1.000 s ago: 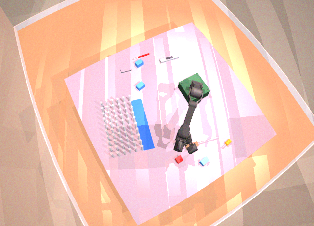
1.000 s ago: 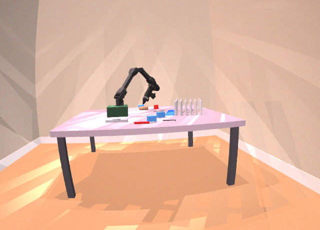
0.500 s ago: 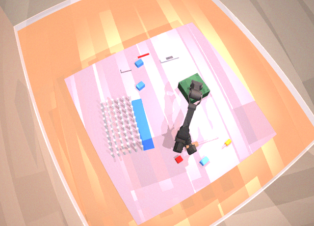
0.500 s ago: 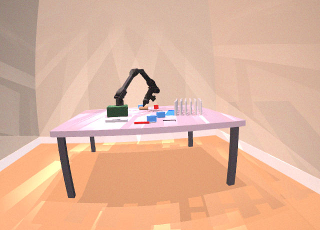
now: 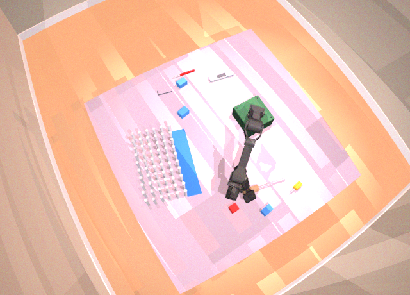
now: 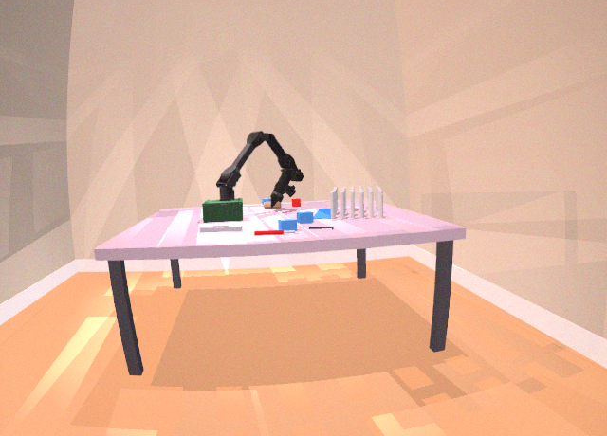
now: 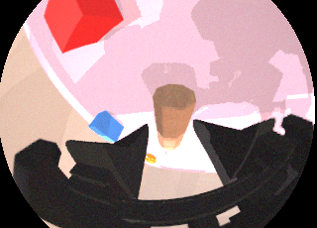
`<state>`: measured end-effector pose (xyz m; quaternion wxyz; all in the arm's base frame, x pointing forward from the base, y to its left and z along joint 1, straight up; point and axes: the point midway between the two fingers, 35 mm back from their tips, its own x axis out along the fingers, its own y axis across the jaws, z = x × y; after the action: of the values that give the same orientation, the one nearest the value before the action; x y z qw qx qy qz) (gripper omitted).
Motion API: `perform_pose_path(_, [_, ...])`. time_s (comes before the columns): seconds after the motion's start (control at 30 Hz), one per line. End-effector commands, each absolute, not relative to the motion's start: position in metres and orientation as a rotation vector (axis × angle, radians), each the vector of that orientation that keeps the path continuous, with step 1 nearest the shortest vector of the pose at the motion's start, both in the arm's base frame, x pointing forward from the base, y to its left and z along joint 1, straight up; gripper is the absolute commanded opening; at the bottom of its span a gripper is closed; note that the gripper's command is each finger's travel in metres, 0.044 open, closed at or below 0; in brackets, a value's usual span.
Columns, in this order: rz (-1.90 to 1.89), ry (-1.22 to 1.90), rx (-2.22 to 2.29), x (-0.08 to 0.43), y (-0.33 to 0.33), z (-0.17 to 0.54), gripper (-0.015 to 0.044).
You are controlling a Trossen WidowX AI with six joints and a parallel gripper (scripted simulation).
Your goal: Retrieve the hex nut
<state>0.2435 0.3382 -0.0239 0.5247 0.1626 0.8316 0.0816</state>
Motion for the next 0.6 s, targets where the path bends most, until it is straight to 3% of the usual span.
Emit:
perform_pose_path(0.0, [0.191,1.995,0.395,0.243,0.338,-0.027,0.0228])
perform_pose_path(0.3, [0.191,1.995,0.395,0.243,0.338,-0.027,0.0148])
perform_pose_path(0.47, [0.192,1.994,0.394,0.246,0.342,-0.001,0.0017])
perform_pose_path(0.57, [0.192,1.994,0.394,0.248,0.343,0.022,0.0000])
